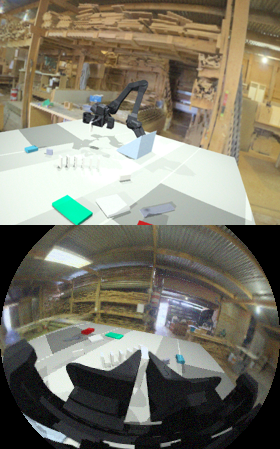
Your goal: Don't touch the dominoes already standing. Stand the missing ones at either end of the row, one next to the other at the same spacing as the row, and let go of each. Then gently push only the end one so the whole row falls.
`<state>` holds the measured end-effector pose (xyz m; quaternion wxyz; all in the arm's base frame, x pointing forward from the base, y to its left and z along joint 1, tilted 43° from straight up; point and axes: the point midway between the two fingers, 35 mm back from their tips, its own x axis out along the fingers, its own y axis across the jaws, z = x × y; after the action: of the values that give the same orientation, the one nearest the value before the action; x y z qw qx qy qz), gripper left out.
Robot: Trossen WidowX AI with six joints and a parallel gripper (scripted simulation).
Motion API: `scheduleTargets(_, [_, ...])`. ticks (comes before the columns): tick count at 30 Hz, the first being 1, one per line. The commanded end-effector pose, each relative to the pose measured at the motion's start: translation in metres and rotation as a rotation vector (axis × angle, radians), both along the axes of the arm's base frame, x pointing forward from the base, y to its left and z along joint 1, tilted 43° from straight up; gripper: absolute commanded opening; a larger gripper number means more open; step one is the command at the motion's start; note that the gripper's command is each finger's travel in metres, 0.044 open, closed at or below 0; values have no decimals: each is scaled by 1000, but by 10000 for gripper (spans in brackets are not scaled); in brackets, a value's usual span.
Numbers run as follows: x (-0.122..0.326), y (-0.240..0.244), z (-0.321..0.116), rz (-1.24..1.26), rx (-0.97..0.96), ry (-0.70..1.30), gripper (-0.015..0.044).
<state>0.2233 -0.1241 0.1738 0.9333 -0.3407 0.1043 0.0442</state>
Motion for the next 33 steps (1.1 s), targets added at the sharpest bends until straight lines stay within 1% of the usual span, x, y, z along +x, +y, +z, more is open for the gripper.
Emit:
scheduleTargets(1, [-4, 3, 2, 24, -47, -33, 20])
scheduleTargets(20, [-4, 3, 1, 24, -47, -33, 20])
scheduleTargets(33, [-1, -19, -15, 24, -48, -24, 20])
